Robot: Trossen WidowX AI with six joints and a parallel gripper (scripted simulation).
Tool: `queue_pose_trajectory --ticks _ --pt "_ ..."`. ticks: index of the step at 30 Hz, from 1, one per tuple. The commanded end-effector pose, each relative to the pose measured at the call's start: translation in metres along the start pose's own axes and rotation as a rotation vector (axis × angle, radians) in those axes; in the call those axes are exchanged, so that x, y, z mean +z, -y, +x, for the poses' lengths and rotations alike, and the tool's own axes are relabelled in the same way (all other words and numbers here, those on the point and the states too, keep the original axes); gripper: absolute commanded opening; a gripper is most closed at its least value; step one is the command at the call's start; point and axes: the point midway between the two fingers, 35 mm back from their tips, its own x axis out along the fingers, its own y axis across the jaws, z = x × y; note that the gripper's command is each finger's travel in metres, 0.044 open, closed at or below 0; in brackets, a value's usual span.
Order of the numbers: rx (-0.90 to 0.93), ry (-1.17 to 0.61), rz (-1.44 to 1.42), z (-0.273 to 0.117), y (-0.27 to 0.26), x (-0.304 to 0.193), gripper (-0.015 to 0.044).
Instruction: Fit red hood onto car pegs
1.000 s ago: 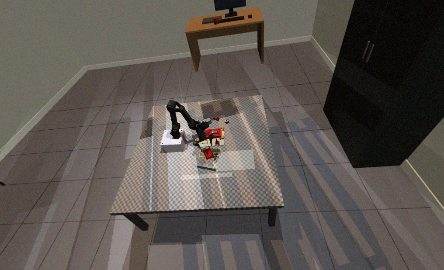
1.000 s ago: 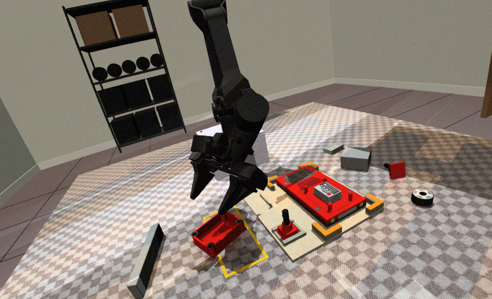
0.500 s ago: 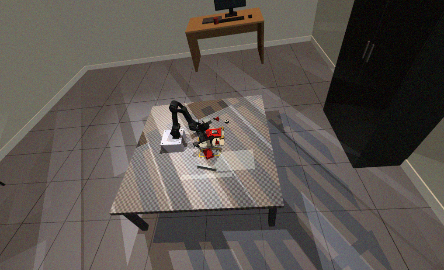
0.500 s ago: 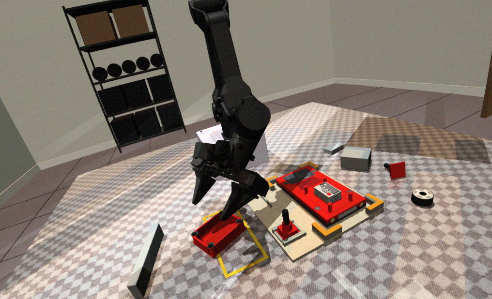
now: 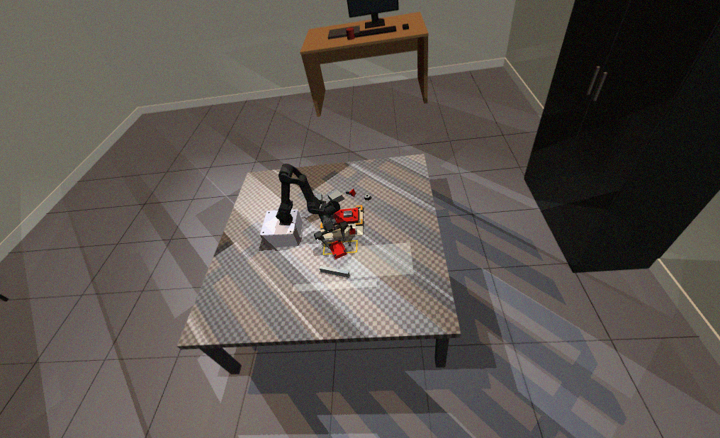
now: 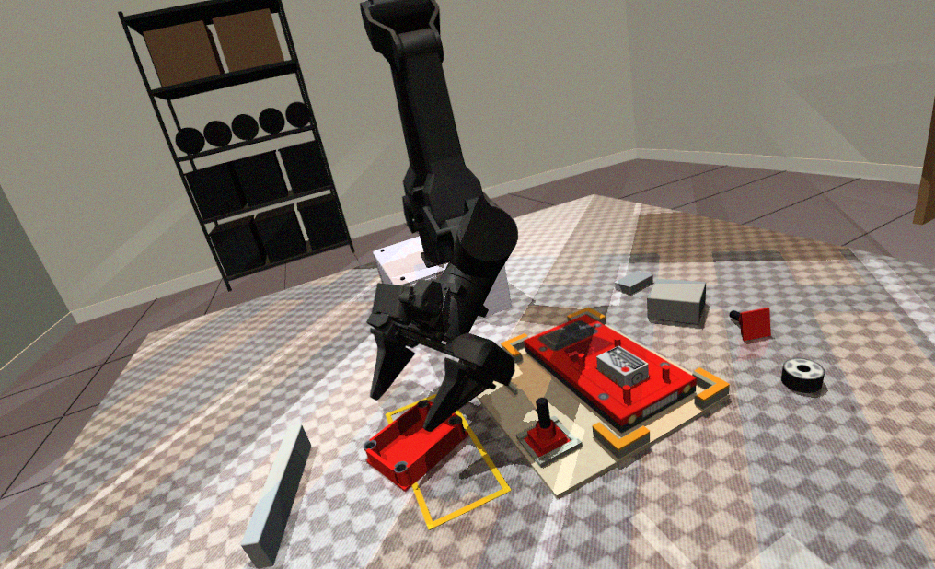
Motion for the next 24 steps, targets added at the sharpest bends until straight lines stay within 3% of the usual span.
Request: queue_pose_trajectory --ticks 1,24 --pt "0.000 -0.001 0.002 0.002 0.000 -0.004 0.0440" --pt "0.003 0.002 0.007 0.010 0.002 -0.024 0.0440"
